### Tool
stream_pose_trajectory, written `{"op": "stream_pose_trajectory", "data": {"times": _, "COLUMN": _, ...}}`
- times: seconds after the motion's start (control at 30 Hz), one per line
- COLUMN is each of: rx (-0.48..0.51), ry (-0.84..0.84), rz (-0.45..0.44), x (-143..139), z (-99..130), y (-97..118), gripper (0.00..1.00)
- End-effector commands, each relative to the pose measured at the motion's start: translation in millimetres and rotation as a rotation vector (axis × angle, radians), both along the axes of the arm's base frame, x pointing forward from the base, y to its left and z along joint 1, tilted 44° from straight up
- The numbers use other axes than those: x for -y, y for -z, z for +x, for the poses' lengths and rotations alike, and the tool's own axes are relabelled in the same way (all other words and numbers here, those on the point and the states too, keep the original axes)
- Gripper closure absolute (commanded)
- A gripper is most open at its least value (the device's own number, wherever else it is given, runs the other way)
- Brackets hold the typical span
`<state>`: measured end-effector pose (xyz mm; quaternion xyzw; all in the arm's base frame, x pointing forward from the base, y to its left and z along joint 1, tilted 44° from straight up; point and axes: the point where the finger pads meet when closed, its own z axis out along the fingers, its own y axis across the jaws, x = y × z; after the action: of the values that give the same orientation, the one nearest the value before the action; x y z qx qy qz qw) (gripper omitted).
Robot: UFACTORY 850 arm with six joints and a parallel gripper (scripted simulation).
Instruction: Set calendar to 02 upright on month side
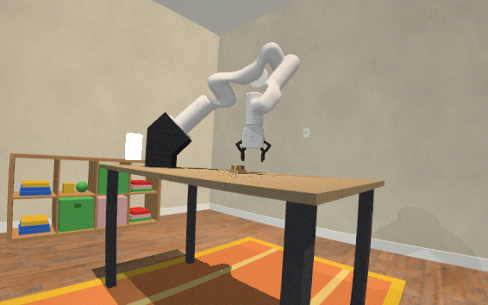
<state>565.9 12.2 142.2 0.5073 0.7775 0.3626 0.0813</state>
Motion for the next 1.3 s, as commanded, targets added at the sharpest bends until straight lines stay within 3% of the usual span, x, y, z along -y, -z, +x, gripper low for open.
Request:
{"op": "stream_pose_trajectory", "data": {"times": 0.0, "rx": 0.000, "ry": 0.001, "rz": 0.000, "x": -0.9, "z": 0.3, "y": -1.4, "gripper": 0.00}}
{"op": "stream_pose_trajectory", "data": {"times": 0.33, "rx": 0.000, "ry": 0.001, "rz": 0.000, "x": -20.6, "z": 2.6, "y": -17.1, "gripper": 0.00}}
{"op": "stream_pose_trajectory", "data": {"times": 1.27, "rx": 0.000, "ry": 0.001, "rz": 0.000, "x": -20.8, "z": 2.6, "y": -17.2, "gripper": 0.00}}
